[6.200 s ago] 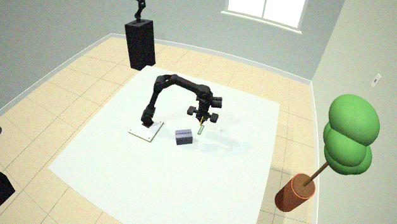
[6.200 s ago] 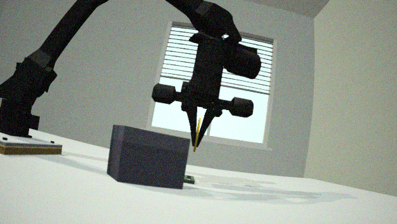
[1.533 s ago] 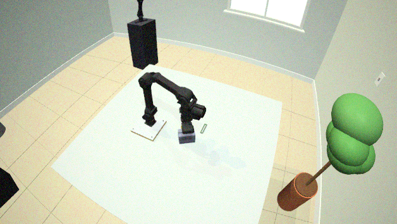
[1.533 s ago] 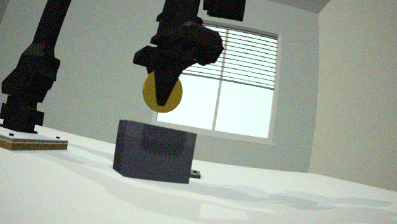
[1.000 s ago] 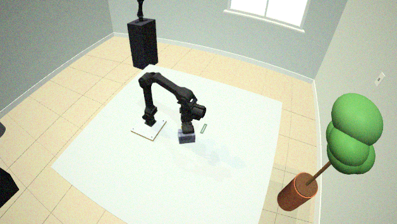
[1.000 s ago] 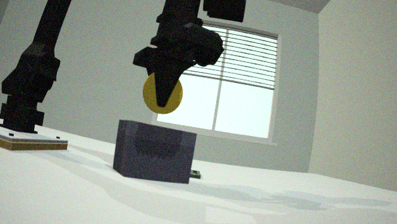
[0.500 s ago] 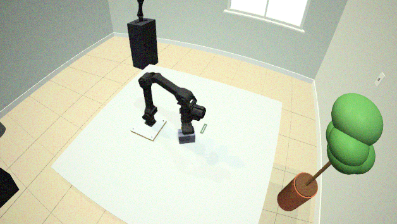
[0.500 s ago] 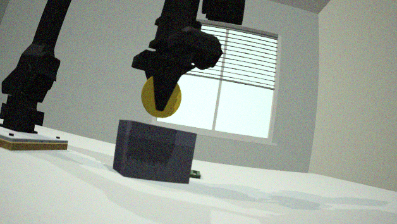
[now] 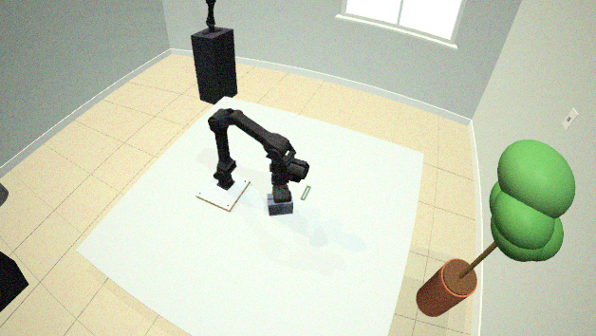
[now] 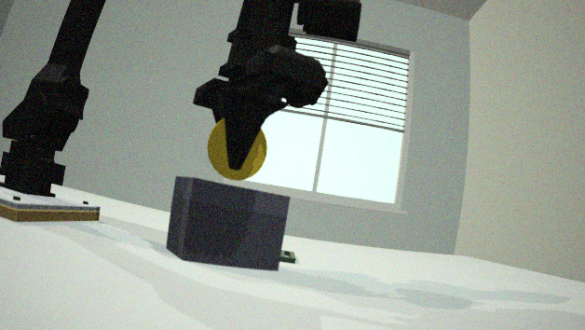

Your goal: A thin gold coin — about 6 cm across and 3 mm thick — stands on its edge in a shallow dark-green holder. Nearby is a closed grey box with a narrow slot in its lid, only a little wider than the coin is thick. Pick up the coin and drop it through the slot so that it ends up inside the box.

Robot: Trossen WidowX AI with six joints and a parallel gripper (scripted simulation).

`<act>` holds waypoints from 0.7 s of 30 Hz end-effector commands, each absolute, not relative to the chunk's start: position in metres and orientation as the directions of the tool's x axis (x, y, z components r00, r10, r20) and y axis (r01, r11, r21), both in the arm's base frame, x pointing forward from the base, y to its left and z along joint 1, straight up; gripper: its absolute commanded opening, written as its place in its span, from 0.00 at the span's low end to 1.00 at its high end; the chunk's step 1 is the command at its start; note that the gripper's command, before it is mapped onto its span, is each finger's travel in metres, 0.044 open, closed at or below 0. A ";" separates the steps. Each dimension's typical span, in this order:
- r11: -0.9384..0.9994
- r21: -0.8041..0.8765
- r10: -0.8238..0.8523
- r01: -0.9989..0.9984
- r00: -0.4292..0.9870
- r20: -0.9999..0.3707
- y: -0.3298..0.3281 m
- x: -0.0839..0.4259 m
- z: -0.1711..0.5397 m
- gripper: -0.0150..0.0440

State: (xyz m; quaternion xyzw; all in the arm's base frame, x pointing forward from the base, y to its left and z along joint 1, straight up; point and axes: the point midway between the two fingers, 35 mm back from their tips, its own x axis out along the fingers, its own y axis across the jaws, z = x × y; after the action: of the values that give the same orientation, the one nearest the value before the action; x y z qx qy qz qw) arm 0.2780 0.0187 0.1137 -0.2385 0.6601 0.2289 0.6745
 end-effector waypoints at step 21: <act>0.781 -0.019 -0.006 -0.624 0.023 -1.000 0.019 0.278 0.110 0.53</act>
State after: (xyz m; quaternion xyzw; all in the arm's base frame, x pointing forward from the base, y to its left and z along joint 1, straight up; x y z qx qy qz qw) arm 0.2776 0.0187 0.1095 -0.2388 0.6603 0.2293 0.6741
